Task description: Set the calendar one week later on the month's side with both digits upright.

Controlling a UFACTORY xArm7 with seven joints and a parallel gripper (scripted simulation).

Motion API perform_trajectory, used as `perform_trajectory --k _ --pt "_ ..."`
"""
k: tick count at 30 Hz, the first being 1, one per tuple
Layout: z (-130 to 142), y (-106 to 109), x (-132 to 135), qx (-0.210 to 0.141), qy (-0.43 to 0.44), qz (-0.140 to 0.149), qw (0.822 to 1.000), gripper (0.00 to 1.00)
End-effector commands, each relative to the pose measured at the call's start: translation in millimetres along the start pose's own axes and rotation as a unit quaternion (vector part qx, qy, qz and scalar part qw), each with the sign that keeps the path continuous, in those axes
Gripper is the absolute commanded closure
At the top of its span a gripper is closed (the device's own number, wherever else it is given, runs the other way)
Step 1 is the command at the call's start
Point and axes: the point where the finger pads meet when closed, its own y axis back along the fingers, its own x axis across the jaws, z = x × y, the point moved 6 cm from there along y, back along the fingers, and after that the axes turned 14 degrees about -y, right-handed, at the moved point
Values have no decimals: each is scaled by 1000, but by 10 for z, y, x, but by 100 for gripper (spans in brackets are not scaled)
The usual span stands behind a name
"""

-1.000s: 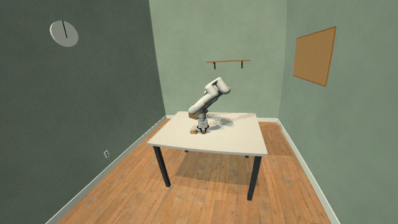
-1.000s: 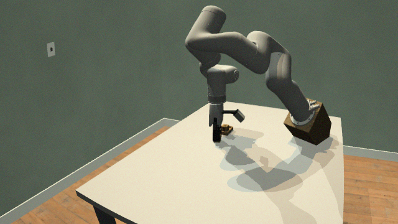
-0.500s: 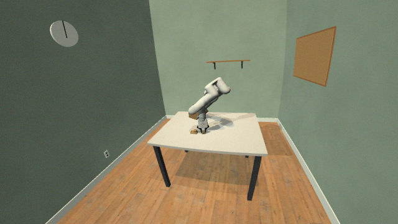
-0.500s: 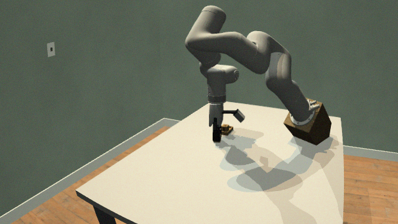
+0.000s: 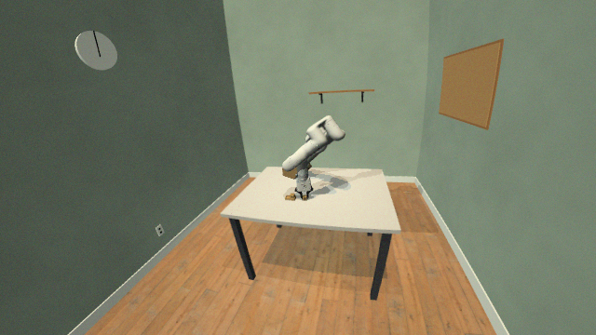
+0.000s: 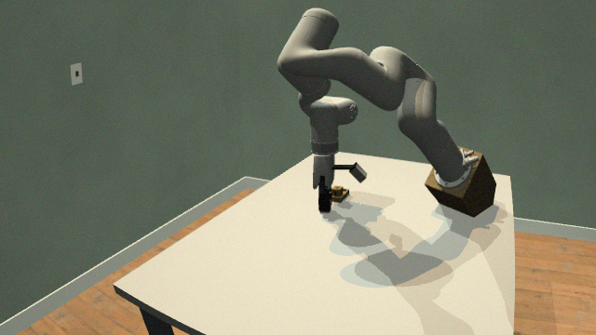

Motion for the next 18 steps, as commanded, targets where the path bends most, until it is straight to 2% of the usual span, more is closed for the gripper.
perform_trajectory --k 1,4,14,18 --pt "10 92 -7 -2 0 -1 1000 73" --pt "10 136 -7 -2 0 -1 1000 73" --pt "7 824 -6 -2 0 -1 1000 73" --pt "7 980 -5 -2 0 -1 1000 73"
